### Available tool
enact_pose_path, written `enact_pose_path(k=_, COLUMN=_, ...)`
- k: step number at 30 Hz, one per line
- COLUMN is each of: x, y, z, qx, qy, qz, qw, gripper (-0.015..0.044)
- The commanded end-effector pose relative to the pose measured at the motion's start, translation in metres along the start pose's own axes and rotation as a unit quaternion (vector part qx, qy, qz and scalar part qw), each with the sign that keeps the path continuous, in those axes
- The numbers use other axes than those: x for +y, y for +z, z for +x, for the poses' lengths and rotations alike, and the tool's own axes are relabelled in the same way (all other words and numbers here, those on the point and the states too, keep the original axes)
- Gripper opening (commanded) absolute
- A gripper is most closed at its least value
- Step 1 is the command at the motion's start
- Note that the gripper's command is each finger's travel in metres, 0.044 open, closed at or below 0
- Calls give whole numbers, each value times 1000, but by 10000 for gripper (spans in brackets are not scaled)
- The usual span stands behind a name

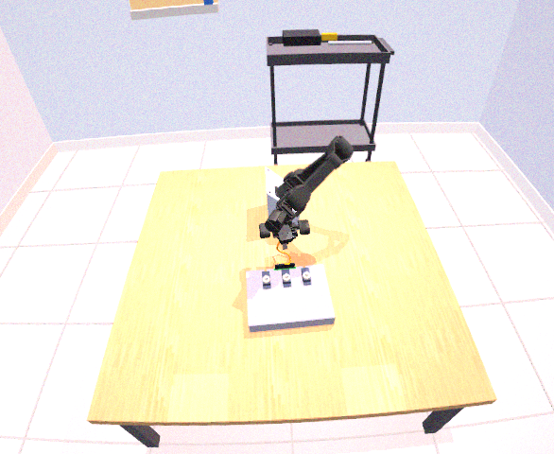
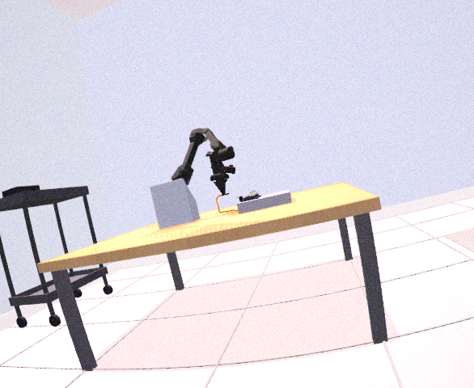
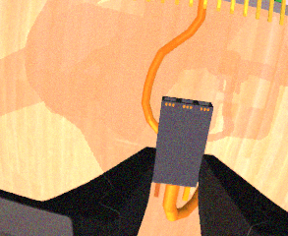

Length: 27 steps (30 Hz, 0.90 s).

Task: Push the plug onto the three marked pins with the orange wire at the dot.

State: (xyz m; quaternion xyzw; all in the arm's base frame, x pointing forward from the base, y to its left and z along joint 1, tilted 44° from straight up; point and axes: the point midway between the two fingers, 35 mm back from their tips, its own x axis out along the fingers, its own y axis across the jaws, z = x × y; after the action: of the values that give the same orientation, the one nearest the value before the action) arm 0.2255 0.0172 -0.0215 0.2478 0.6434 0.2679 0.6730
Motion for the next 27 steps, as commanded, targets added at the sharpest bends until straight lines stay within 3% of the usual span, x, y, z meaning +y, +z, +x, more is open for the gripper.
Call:
enact_pose_path(k=1, x=2, y=-3, z=18, qx=4, qy=4, qz=3, qw=1000, gripper=0)
enact_pose_path(k=27, x=5, y=36, z=27, qx=4, qy=4, qz=2, qw=1000, gripper=0)
